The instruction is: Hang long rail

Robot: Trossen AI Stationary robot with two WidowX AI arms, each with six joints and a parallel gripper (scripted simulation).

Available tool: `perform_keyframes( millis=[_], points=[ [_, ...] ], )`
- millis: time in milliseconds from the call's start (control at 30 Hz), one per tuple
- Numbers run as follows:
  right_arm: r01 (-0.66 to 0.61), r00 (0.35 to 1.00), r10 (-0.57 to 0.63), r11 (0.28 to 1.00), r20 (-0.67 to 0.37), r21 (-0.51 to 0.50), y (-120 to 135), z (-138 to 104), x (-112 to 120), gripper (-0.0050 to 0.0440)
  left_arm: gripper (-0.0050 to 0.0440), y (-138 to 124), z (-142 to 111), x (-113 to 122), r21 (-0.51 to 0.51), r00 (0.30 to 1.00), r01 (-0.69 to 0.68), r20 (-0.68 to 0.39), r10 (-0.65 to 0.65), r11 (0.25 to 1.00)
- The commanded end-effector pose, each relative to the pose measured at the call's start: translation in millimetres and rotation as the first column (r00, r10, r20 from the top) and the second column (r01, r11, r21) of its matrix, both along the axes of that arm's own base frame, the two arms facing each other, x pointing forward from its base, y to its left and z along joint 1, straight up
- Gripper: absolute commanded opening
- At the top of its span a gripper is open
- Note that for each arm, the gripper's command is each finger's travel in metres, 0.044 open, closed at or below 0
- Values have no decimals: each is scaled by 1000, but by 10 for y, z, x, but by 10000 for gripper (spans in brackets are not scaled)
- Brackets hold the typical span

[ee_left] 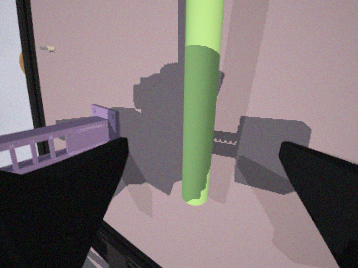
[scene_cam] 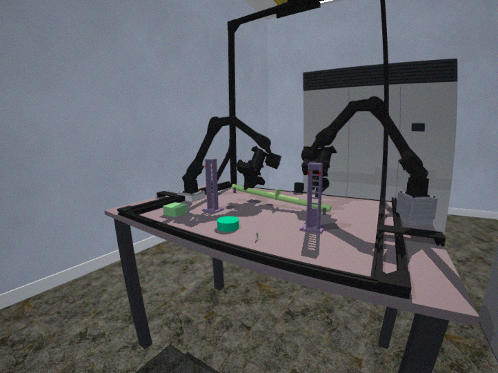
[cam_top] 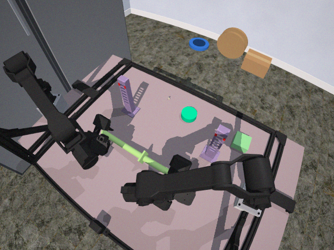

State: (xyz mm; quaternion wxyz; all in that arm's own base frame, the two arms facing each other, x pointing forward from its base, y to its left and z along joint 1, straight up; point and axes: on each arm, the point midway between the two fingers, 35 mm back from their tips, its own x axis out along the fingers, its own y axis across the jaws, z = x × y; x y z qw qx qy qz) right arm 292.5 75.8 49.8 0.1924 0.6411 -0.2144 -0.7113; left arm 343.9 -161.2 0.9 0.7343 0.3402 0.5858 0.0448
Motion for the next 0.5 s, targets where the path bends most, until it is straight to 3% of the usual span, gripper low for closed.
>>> perform_keyframes(
  millis=[0,333,467],
  points=[
    [0,1000,0,1000,2,-4,-3,3,5,0,416,-1,3,8,-1,1000,-5,2,5,1000],
    [12,1000,-12,1000,14,8,-17,24,29,0,176,91,-68,23,-166,993,-19,-118,-1,986],
    [16,1000,-16,1000,18,11,-22,31,37,0,160,113,-79,30,-222,989,-22,-149,-11,975]
  ],
)
